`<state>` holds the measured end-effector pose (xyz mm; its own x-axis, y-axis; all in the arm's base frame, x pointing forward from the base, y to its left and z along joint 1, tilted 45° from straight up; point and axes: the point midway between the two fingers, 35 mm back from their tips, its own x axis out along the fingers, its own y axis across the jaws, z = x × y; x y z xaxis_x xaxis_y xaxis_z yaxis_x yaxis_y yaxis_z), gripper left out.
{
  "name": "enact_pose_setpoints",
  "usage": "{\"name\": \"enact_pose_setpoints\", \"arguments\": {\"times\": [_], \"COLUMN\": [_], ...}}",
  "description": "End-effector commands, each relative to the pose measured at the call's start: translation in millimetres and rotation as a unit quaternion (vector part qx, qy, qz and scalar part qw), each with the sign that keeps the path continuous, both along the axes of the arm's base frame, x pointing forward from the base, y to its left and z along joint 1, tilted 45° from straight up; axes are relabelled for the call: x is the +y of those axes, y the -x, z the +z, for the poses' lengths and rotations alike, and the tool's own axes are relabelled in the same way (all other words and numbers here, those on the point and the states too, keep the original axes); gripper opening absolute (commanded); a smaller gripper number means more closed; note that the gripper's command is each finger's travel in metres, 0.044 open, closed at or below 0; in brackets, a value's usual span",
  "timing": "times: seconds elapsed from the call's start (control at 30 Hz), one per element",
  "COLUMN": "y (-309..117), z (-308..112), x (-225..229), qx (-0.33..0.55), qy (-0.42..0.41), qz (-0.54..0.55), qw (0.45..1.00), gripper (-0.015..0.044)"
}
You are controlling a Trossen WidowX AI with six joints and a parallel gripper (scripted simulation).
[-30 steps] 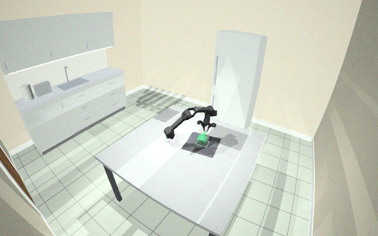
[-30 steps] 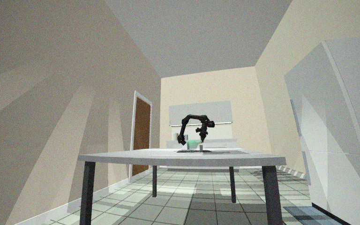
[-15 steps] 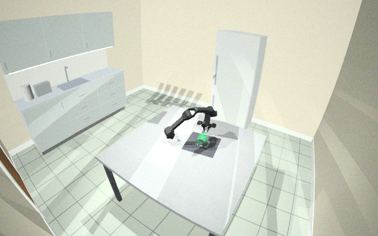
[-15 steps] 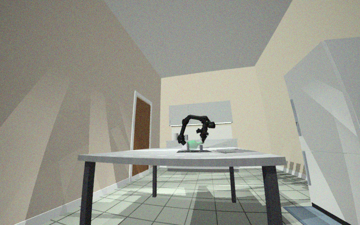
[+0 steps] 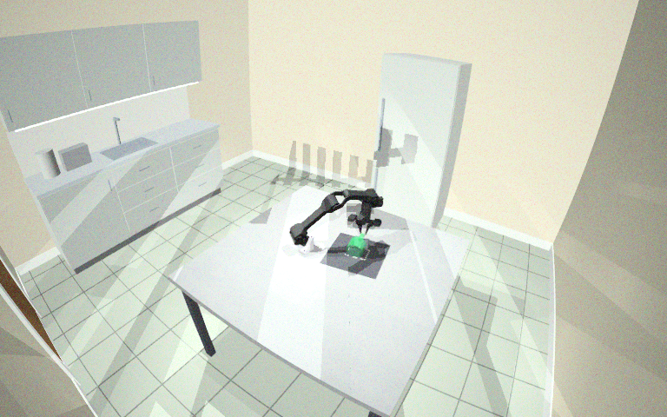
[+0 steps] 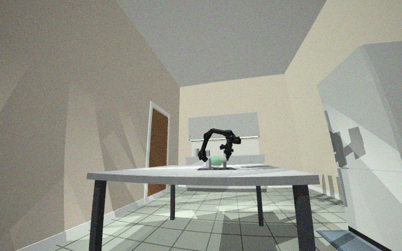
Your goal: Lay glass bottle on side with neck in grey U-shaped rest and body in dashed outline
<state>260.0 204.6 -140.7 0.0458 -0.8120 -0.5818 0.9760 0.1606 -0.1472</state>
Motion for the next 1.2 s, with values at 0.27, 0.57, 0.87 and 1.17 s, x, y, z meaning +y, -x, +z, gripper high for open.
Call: {"name": "enact_pose_setpoints", "arguments": {"times": [0.27,0.57,0.87,1.17], "y": [0,0,0,0], "z": [-7,-11,-12,-13], "x": [-3,-5,-6,-7], "qx": [0.0,-0.001,-0.002,-0.004], "qy": [0.0,-0.002,-0.003,-0.005], "qz": [0.0,-0.001,-0.002,-0.003], "qw": [1.0,1.0,1.0,1.0], "gripper": [0.0111,0.0111,0.0111,0.0111]}}
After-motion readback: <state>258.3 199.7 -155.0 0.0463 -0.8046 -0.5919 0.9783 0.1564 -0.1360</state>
